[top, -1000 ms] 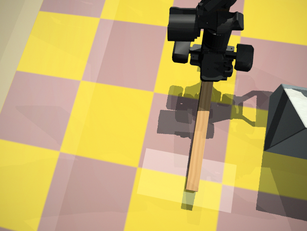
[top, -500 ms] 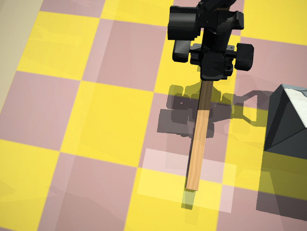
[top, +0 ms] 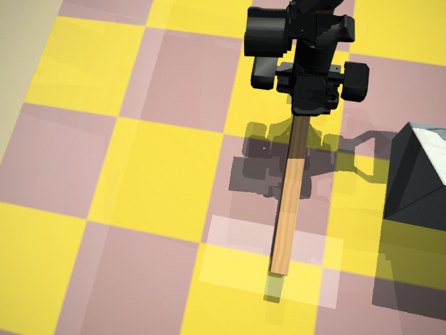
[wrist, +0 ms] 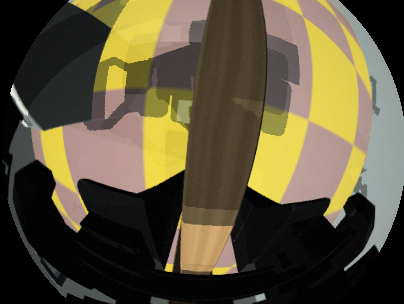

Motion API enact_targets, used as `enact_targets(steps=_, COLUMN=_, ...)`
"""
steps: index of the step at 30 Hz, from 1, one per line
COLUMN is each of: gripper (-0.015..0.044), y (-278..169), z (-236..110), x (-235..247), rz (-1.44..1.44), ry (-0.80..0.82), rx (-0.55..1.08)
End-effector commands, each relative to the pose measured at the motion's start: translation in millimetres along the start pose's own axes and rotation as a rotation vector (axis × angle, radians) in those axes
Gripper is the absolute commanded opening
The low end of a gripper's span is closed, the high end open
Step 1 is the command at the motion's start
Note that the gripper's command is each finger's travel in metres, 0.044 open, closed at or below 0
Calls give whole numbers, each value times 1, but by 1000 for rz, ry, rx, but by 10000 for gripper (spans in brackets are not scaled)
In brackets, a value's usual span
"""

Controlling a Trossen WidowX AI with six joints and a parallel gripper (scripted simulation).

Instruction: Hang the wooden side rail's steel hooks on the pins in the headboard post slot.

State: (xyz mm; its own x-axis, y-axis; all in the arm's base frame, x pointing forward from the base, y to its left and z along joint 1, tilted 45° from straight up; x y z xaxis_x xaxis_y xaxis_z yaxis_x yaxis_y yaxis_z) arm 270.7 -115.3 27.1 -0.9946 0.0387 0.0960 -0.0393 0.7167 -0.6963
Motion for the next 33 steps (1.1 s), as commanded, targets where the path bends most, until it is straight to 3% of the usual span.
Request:
enact_targets(steps=1, gripper=0, y=-1, z=-2, x=-1, rz=0, ry=-9, rx=2)
enact_targets(steps=33, gripper=0, y=-5, z=-3, x=-2, rz=0, ry=-9, rx=2)
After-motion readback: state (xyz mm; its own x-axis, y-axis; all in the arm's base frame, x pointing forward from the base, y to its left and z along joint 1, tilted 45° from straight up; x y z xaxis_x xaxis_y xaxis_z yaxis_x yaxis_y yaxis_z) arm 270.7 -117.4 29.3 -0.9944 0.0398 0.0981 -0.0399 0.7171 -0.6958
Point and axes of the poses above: the point midway between the two fingers, 35 mm back from their tips, its own z axis out along the fingers, its own x axis across the jaws, y = z × x, the point moved 1 cm from there along -z, back along the fingers, and after that the axes turned 7 degrees about -z, right-handed, at the moved point
